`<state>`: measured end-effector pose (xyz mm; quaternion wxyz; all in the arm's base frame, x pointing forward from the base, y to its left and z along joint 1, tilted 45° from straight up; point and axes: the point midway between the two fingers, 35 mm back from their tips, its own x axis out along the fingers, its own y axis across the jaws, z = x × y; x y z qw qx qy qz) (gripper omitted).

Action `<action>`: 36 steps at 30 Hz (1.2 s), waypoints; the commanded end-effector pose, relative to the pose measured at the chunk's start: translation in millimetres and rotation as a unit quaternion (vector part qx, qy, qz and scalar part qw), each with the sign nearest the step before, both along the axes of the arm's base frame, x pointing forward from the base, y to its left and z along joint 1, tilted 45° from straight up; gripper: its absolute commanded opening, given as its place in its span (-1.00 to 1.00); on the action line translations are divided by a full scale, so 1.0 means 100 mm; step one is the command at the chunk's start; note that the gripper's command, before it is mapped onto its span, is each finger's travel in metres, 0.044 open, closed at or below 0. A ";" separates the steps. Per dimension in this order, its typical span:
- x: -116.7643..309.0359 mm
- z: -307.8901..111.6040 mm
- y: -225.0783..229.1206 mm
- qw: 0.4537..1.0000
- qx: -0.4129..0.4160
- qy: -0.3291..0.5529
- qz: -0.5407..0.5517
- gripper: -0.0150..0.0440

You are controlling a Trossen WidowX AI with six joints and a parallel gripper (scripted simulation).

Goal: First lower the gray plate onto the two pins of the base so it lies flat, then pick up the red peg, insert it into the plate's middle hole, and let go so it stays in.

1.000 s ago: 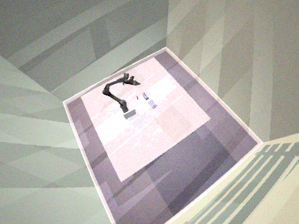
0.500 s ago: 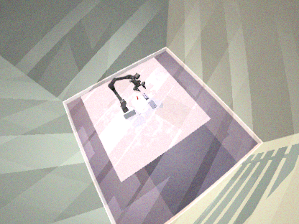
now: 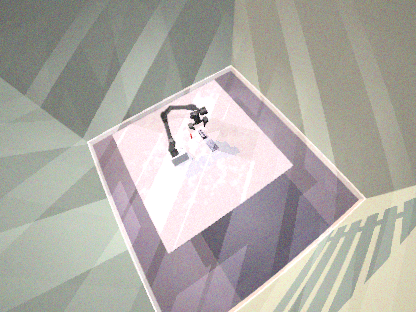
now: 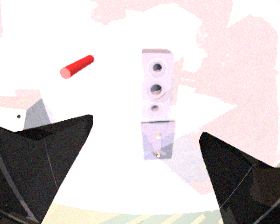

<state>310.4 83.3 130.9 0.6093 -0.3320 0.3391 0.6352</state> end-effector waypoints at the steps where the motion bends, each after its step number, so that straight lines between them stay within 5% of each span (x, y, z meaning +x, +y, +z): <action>1: 0.13 0.02 -0.12 0.992 0.099 -0.035 0.069 1.00; 36: 0.08 -0.66 0.54 0.992 0.101 -0.036 0.069 1.00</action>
